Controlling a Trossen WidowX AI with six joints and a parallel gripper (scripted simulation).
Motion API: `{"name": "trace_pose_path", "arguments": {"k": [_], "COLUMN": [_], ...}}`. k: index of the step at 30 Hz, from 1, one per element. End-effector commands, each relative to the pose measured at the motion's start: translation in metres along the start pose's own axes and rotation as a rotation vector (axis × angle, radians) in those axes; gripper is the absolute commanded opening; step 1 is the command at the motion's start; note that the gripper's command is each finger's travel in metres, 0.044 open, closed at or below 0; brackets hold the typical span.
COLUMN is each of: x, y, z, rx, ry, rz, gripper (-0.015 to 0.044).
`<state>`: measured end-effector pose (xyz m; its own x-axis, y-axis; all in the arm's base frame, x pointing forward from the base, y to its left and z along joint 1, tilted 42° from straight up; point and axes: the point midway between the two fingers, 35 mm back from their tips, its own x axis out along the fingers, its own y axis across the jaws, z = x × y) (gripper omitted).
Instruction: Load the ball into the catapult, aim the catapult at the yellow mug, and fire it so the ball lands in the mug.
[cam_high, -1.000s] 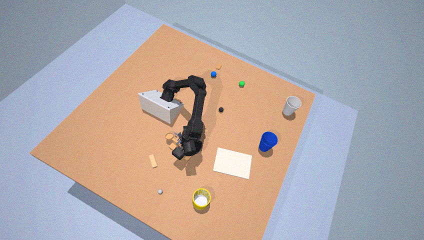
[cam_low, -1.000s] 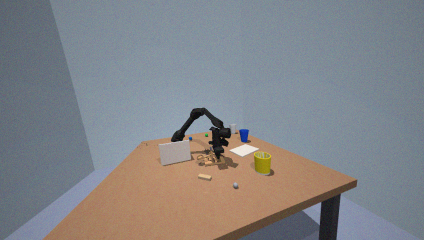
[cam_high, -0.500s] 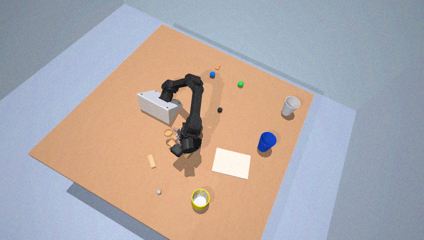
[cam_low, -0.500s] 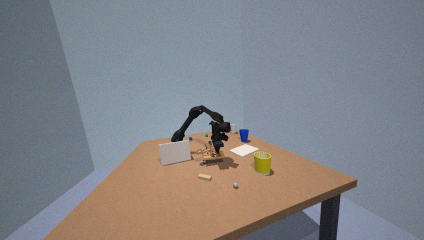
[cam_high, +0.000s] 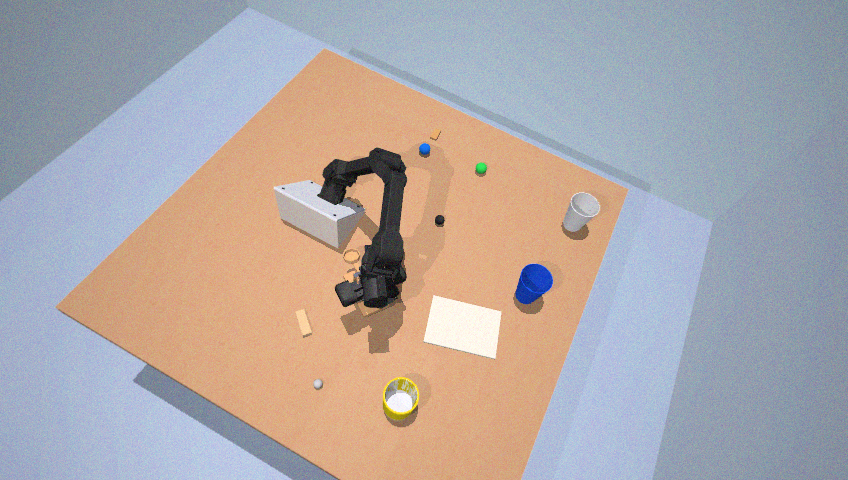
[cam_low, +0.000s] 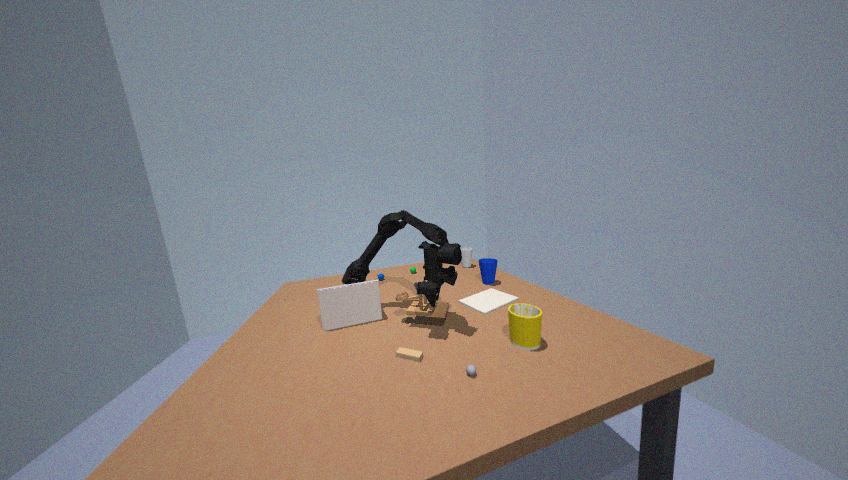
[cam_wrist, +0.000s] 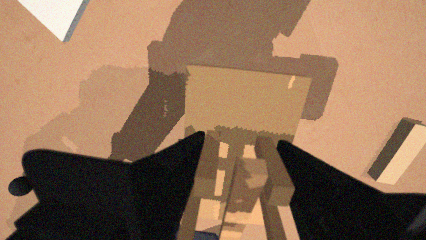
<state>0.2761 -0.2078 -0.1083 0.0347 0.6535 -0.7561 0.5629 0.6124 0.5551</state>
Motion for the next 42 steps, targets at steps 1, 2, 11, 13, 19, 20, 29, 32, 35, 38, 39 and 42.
{"name": "trace_pose_path", "arguments": {"k": [1, 2, 11, 13, 19, 20, 29, 32, 35, 38, 39, 42], "x": [-0.004, -0.004, -0.003, 0.0, 0.01, 0.011, 0.026, 0.031, 0.036, 0.041, 0.043, 0.041], "y": [-0.009, -0.01, -0.013, -0.013, -0.013, -0.013, -0.013, -0.013, -0.013, -0.013, -0.013, -0.013], "z": [0.002, 0.002, 0.002, 0.002, 0.003, 0.003, 0.003, 0.003, 0.003, 0.003, 0.003, 0.001], "rx": [0.113, 0.116, 0.116, 0.116, 0.116, 0.116, 0.116, 0.116, 0.116, 0.115, 0.115, 0.111], "ry": [-0.009, -0.009, -0.01, -0.01, -0.01, -0.01, -0.01, -0.01, -0.01, -0.009, -0.009, 0.0], "rz": [-0.004, -0.004, -0.004, -0.004, -0.004, -0.004, -0.004, -0.003, -0.003, -0.003, -0.003, -0.008], "gripper": [0.0, 0.0, 0.0, 0.0, 0.0, 0.0, 0.0, 0.0, 0.0, 0.0, 0.0, 0.0]}}
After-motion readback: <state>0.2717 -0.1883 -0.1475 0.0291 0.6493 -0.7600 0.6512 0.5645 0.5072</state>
